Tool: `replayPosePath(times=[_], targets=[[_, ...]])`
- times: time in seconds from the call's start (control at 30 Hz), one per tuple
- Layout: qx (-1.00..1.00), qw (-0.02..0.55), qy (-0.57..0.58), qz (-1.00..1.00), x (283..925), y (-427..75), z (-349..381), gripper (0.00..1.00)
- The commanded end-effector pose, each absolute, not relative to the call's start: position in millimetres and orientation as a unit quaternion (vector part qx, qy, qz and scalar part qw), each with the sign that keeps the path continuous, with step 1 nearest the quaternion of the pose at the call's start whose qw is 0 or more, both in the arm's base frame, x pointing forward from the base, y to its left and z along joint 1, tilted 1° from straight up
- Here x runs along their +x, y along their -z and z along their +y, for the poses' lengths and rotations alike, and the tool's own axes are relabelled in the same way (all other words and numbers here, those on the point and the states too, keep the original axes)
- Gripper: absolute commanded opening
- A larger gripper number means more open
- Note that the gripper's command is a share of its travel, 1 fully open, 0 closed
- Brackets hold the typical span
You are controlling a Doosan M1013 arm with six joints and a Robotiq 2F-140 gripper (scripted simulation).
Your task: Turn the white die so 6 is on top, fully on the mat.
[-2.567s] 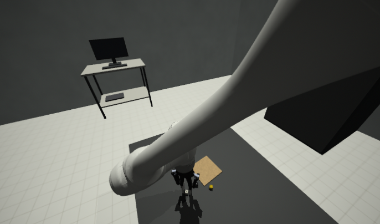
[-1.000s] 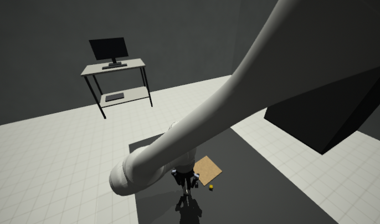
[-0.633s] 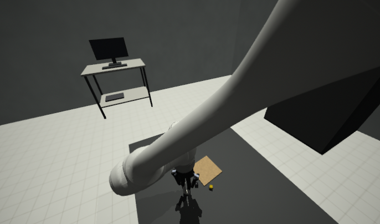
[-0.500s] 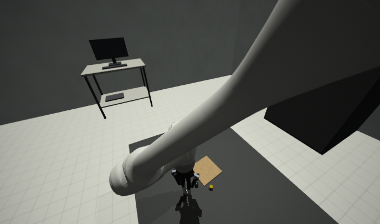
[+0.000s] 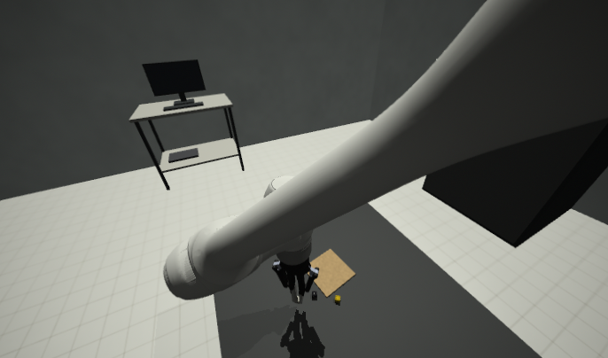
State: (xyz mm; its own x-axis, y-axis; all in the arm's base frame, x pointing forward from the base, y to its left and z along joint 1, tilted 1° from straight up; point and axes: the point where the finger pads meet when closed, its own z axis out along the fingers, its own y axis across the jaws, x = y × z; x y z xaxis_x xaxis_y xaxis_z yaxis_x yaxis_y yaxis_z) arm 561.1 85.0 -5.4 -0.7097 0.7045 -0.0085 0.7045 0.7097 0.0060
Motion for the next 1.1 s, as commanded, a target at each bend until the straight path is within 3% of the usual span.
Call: replayPosePath(times=[0.0, 0.73, 1.07], targets=[[0.381, 0.005, -0.001, 0.925, 560.8, -24.2, 85.1, 0.07], [0.365, 0.005, -0.001, 0.931, 562.8, -46.9, 81.1, 0.07], [0.183, 0.005, 0.0, 0.983, 585.6, -46.2, 34.9, 0.07]])
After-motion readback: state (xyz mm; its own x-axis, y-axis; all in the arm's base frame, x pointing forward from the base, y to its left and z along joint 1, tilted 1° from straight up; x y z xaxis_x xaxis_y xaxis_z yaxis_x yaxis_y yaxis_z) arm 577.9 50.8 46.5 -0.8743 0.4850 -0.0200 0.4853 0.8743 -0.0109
